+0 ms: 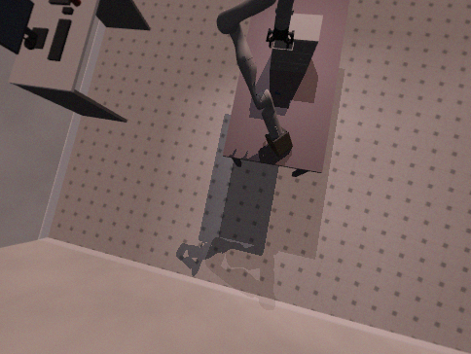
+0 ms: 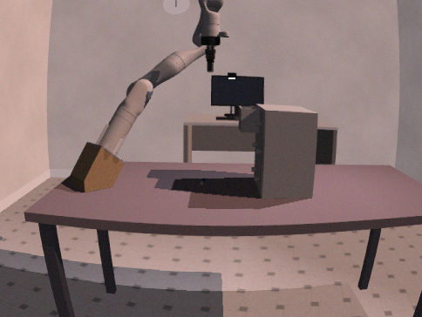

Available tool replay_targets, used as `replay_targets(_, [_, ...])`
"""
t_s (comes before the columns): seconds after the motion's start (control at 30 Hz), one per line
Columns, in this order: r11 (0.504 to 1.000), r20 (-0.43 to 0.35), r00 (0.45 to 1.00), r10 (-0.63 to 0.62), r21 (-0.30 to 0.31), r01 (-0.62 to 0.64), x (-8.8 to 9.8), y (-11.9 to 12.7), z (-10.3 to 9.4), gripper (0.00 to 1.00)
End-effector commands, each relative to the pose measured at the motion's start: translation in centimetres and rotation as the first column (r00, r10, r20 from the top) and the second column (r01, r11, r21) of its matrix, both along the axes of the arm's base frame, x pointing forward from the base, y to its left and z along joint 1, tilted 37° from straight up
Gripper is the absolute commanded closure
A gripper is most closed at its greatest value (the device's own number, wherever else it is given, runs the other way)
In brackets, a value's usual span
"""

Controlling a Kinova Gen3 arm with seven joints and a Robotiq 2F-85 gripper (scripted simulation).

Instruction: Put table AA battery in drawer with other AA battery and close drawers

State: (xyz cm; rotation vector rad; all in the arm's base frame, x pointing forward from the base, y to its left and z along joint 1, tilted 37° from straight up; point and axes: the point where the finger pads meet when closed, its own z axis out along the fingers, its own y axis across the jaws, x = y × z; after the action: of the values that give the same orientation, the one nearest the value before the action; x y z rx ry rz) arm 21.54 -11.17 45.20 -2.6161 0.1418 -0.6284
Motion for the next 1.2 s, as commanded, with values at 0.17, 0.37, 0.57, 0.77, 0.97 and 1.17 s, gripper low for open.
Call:
replay_targets(0.17, [0.999, -0.014, 0.999, -0.034, 0.016, 0.034, 0.9, 0.1, -0.3, 0.00])
replay_targets(0.37, [0.996, -0.034, 0.996, -0.081, 0.038, 0.083, 2.2, 0.3, -0.7, 0.00])
replay_targets(0.57, [0.991, -0.052, 0.991, -0.121, 0.056, 0.124, 3.3, 0.5, -1.0, 0.00])
replay_targets(0.77, [0.977, -0.083, 0.979, -0.187, 0.086, 0.194, 5.2, 0.8, -1.5, 0.00])
replay_targets(0.97, [0.960, -0.113, 0.963, -0.244, 0.110, 0.256, 6.9, 1.1, -2.0, 0.00])
replay_targets(1.17, [0.939, -0.144, 0.944, -0.298, 0.131, 0.316, 8.5, 1.3, -2.5, 0.00])
